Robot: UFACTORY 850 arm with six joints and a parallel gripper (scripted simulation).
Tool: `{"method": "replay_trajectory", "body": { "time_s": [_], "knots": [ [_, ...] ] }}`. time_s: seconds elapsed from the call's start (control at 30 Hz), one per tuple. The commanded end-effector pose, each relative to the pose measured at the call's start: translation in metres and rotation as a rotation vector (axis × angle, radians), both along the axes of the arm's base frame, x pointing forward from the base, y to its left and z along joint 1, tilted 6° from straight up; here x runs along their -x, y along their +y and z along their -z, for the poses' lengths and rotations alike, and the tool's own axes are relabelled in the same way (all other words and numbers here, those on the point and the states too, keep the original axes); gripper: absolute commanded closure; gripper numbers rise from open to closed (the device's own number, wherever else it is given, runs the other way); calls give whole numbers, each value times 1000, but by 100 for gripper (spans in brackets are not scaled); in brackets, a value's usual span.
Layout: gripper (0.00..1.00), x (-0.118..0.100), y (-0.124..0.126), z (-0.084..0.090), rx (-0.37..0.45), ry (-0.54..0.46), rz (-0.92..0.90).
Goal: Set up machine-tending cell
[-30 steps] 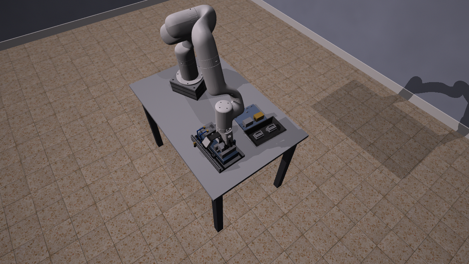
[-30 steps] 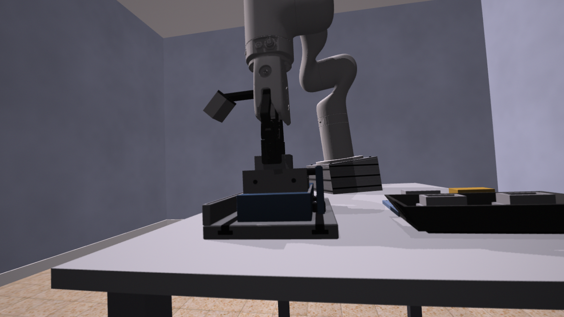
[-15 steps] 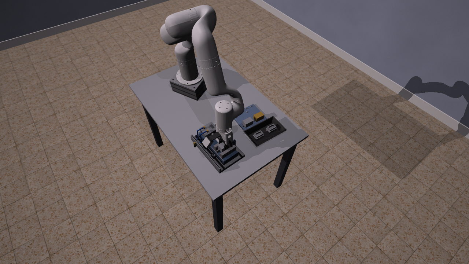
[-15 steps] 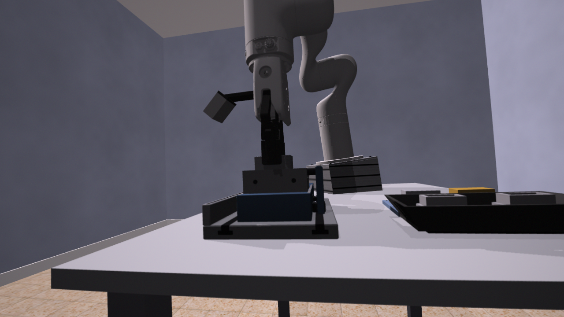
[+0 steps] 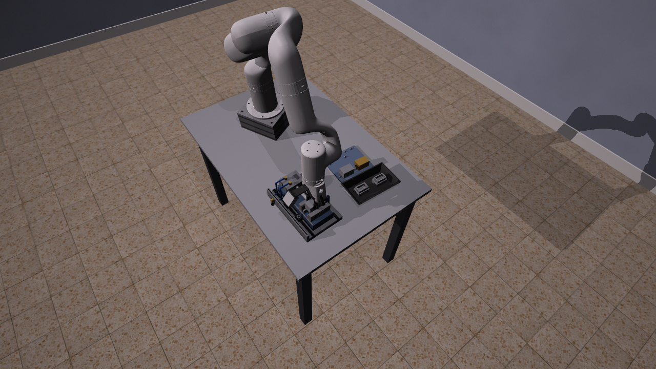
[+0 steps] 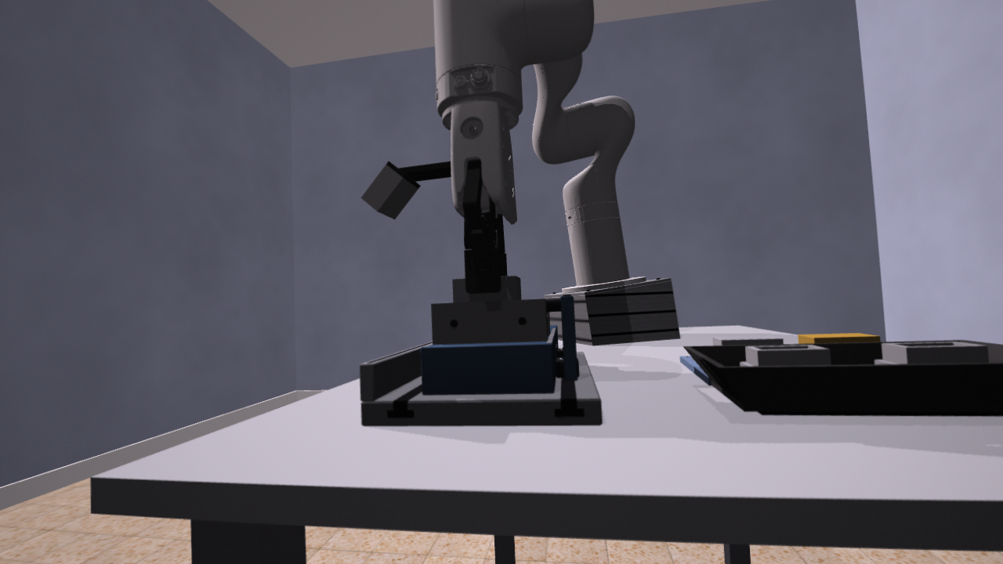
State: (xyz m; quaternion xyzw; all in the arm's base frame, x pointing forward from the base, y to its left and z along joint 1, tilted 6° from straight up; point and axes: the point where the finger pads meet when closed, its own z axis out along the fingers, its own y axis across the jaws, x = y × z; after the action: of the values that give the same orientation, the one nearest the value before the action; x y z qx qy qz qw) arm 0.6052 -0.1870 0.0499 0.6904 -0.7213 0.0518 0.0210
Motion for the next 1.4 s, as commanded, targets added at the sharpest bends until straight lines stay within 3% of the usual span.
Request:
{"method": "replay_trajectory", "body": {
  "time_s": [0.0, 1.37],
  "knots": [
    [100, -1, 0, -1, 1, -2, 0],
    [100, -3, 5, -1, 1, -2, 0]
  ]
}}
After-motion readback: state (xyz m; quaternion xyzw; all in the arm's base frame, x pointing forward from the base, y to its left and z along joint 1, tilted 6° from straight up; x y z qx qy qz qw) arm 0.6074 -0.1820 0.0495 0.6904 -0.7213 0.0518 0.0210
